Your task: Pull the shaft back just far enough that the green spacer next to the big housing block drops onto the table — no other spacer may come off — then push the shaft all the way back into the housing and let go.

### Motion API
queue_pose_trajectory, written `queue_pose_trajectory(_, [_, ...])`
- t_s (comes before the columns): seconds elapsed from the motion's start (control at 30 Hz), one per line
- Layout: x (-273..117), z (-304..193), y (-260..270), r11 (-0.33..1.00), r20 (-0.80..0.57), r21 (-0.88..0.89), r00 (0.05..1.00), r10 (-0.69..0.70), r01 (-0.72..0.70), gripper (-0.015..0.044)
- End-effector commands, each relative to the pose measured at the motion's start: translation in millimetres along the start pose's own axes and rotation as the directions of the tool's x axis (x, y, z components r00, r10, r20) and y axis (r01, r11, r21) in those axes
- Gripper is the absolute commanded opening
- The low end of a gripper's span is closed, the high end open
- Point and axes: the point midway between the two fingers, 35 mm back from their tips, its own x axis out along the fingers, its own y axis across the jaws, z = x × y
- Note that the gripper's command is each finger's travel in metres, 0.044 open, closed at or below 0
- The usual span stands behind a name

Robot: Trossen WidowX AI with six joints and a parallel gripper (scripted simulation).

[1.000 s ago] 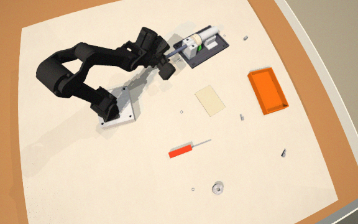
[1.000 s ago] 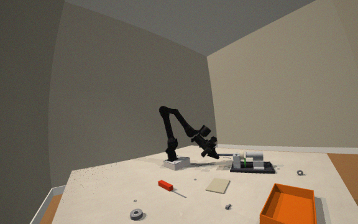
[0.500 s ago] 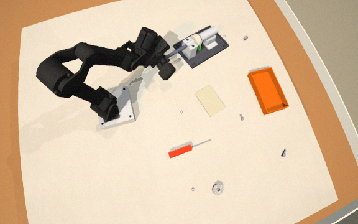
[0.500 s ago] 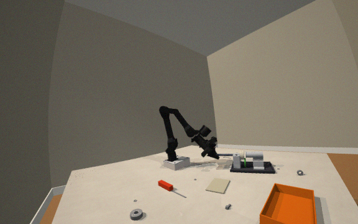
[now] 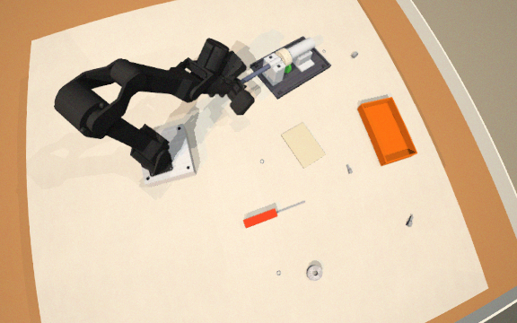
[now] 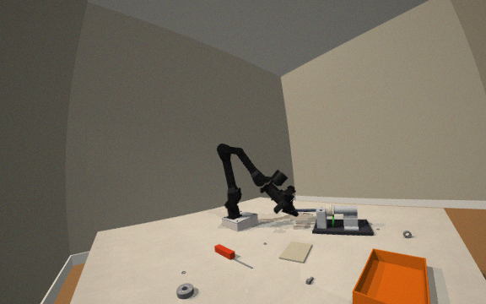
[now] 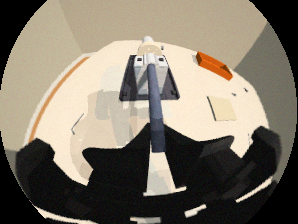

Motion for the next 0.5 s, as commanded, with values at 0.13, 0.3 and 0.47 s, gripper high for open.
queue_pose_trajectory(0.13, [2.1,7.5,0.4,1.0,0.011,0.003,1.0,0.0,0.0,0.0])
queue_pose_trajectory(0.3, [3.3,8.9,0.5,1.0,0.011,0.003,1.0,0.0,0.0,0.0])
queue_pose_trajectory(0.47, [4.6,10.3,0.6,1.0,0.011,0.003,1.0,0.0,0.0,0.0])
